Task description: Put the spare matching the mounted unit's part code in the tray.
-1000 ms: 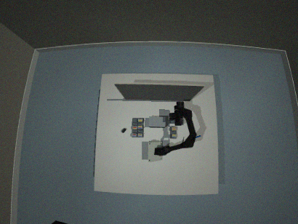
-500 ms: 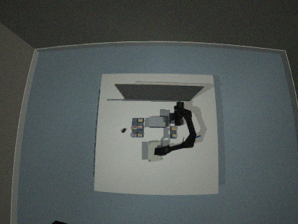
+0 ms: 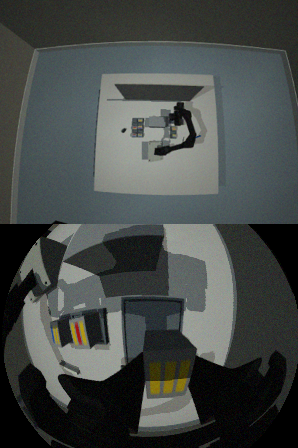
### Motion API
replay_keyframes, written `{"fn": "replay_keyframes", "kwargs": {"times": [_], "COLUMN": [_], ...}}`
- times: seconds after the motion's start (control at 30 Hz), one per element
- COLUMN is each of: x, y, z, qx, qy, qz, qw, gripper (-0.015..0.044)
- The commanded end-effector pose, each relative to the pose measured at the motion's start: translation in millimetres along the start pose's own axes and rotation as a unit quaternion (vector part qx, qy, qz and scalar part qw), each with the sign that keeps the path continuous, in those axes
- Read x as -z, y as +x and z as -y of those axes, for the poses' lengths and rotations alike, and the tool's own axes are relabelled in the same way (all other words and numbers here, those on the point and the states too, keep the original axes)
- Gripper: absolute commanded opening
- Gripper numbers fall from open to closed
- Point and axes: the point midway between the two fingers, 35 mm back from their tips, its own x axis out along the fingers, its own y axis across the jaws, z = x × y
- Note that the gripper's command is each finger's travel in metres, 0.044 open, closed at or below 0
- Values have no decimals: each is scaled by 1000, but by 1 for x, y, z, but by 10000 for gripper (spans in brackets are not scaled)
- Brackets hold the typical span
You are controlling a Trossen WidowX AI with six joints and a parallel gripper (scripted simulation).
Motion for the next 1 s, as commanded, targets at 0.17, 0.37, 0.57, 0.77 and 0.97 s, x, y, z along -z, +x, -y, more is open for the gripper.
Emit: {"fn": "replay_keyframes", "kwargs": {"times": [0.17, 0.37, 0.57, 0.77, 0.97], "x": [1, 1, 1, 1, 1], "y": [7, 12, 17, 21, 26], "z": [-1, -1, -2, -2, -3], "qx": [0, 0, 0, 0, 0], "qy": [-2, -2, -2, -2, -2], "qz": [-2, -3, -3, -3, -4], "qw": [1000, 1000, 1000, 1000, 1000], "gripper": [0, 0, 0, 0, 0]}}
